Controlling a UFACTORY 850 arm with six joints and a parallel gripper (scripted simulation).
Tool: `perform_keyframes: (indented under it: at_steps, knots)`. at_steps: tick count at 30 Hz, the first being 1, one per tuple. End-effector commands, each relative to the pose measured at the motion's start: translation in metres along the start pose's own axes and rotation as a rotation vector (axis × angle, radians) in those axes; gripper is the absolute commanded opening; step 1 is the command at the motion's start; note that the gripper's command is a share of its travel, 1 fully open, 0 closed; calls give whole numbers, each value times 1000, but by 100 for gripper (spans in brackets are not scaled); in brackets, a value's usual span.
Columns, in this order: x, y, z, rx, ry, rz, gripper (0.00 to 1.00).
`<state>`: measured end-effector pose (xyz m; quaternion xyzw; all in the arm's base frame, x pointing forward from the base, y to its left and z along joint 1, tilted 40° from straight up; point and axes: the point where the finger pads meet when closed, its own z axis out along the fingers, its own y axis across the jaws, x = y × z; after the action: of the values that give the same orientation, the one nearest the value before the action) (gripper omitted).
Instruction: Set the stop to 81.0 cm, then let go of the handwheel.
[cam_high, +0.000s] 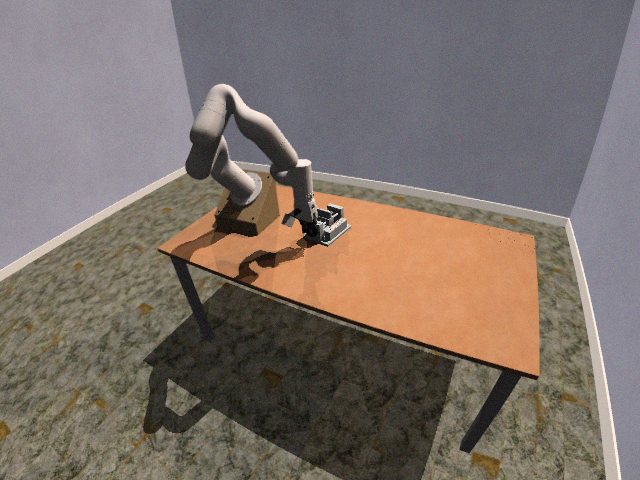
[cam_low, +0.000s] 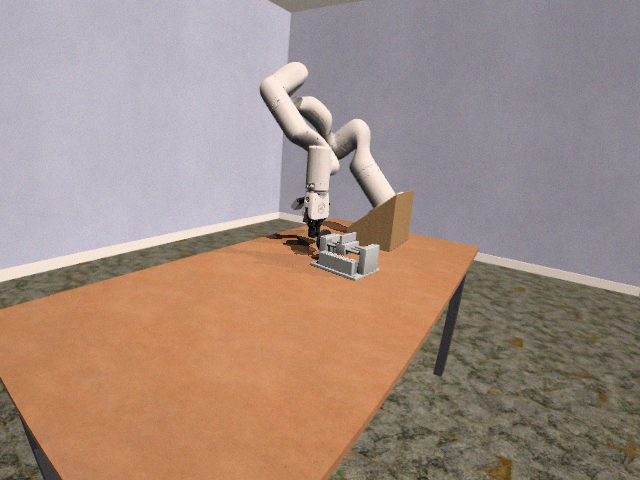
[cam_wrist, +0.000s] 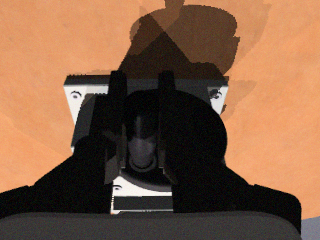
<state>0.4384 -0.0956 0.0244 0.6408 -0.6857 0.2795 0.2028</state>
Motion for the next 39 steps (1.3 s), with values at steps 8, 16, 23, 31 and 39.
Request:
perform_keyframes:
  at_steps: [8,16,23,31,39]
  knots:
    - [0,2,-2,0,-1,0,6]
    - [0,3,-2,0,-1,0,6]
    - [0,4,-2,0,-1,0,6]
    - [0,5,-3,0,-1,0,6]
    - [0,5,-3,0,-1,0,6]
